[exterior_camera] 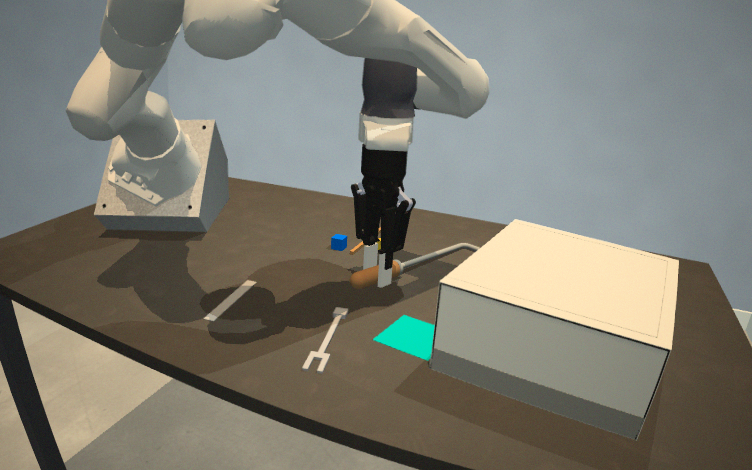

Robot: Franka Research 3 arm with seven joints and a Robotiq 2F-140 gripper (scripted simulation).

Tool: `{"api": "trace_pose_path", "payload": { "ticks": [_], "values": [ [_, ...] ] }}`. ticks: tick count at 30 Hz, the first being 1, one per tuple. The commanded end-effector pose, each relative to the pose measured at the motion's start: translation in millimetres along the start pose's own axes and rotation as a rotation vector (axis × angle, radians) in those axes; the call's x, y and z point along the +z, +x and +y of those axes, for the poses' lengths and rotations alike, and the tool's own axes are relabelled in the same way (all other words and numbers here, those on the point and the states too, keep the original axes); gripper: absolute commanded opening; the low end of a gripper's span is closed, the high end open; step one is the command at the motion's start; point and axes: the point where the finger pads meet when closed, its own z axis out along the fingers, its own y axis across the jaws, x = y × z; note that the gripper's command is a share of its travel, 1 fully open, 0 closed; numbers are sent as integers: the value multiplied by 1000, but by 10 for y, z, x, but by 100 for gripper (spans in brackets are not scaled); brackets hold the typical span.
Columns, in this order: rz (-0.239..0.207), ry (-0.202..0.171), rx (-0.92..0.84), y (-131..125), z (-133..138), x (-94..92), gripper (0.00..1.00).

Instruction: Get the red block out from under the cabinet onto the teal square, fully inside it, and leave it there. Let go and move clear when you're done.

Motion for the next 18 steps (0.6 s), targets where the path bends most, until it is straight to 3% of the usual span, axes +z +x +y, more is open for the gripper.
{"api": "trace_pose_path", "payload": {
  "ticks": [1, 18],
  "values": [
    [-3, 3, 84, -6, 30, -9, 0],
    [-4, 3, 436, -2, 298, -8, 0]
  ]
}}
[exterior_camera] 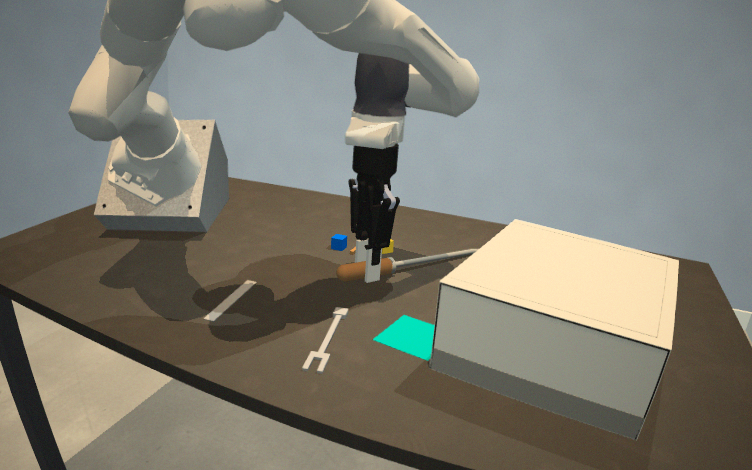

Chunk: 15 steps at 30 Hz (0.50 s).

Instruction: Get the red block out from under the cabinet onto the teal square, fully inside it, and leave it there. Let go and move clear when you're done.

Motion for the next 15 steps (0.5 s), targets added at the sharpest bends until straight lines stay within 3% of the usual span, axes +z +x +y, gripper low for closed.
{"api": "trace_pose_path", "payload": {
  "ticks": [1, 15],
  "values": [
    [-14, 20, 224, 8, 79, 4, 0],
    [-13, 12, 536, 79, 350, 10, 0]
  ]
}}
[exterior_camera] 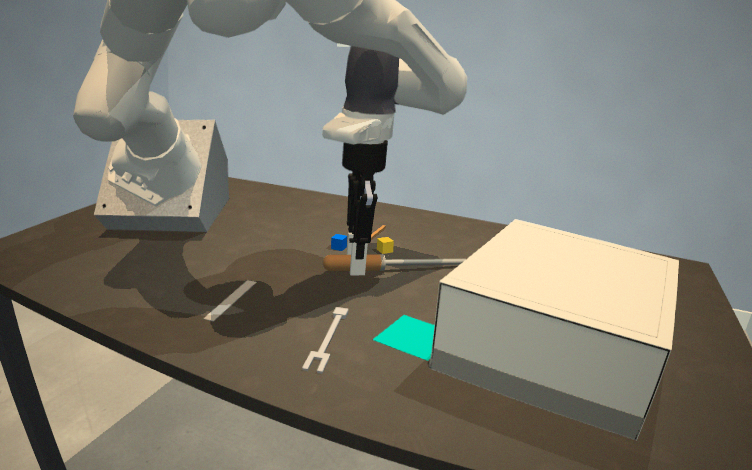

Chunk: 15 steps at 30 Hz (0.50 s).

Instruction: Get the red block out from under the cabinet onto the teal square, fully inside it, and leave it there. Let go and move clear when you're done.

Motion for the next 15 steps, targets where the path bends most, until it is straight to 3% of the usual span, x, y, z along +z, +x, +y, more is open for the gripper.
{"api": "trace_pose_path", "payload": {
  "ticks": [1, 15],
  "values": [
    [-31, 30, 276, 41, 60, 22, 0],
    [-32, 21, 583, 184, 281, 35, 0]
  ]
}}
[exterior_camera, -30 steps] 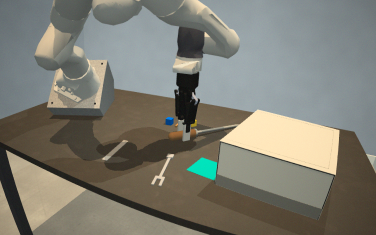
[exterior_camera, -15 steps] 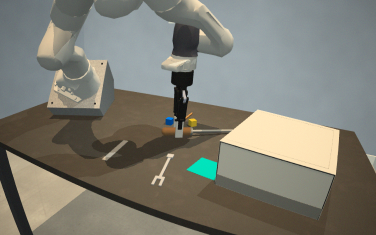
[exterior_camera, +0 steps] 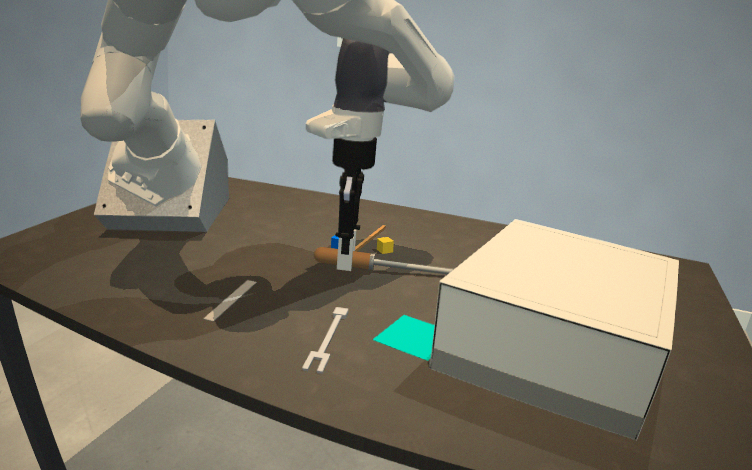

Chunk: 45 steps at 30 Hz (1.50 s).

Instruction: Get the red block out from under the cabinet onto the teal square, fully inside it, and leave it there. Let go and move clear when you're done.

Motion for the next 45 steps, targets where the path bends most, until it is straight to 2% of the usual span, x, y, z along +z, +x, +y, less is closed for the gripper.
{"api": "trace_pose_path", "payload": {
  "ticks": [1, 7, 14, 45],
  "values": [
    [-38, 16, 254, 59, 47, 28, 0],
    [-48, 18, 398, 105, 83, 31, 0],
    [-49, 16, 460, 143, 113, 34, 0],
    [-49, 16, 479, 154, 122, 34, 0]
  ]
}}
